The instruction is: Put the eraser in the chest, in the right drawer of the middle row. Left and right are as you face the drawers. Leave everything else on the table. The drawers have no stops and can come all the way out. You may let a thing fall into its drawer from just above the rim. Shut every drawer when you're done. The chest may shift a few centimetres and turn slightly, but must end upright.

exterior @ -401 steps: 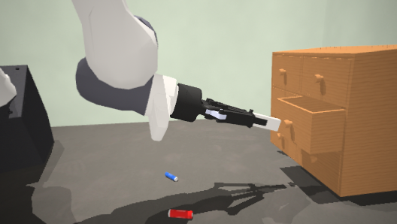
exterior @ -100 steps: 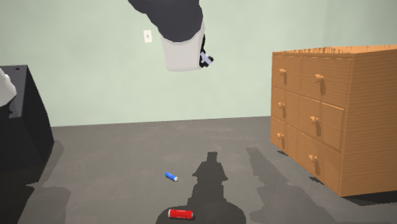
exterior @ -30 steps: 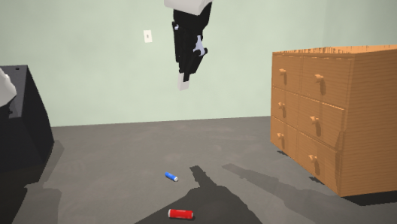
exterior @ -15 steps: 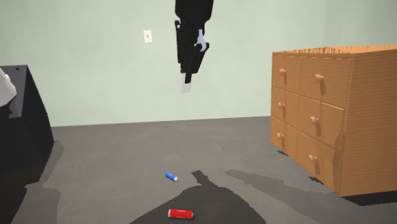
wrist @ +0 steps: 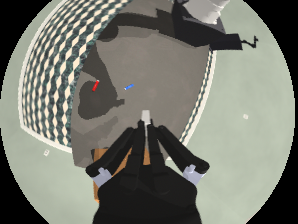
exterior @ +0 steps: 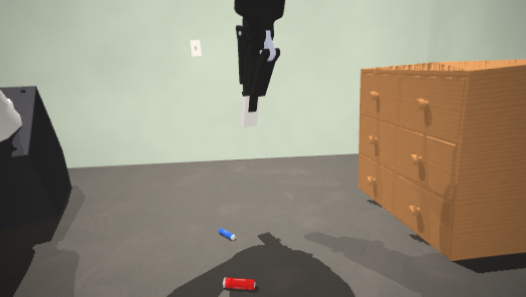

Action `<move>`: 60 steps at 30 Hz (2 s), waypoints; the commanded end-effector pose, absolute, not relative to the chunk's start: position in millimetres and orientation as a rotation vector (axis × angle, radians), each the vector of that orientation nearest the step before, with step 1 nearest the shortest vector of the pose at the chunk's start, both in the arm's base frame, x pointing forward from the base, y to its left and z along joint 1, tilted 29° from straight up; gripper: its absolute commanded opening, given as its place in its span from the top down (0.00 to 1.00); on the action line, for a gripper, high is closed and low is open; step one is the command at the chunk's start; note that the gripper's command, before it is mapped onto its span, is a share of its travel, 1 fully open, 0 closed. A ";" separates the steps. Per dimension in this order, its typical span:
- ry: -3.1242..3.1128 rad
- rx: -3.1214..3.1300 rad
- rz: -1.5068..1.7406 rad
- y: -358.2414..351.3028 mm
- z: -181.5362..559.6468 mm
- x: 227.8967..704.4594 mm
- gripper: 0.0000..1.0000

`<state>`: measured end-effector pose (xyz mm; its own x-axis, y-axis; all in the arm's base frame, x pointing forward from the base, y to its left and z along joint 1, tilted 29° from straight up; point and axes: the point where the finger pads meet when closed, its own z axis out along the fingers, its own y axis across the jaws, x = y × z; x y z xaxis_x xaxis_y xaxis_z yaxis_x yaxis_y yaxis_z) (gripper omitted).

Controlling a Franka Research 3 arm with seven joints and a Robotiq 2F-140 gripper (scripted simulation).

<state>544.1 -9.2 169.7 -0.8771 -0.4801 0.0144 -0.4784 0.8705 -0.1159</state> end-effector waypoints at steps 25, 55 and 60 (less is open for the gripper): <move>2.990 -0.531 -0.452 -36.3 197.2 563.8 0.90; 2.912 -0.422 -0.622 -54.4 221.9 580.1 0.90; 2.905 -0.414 -0.634 -55.6 223.8 581.4 0.90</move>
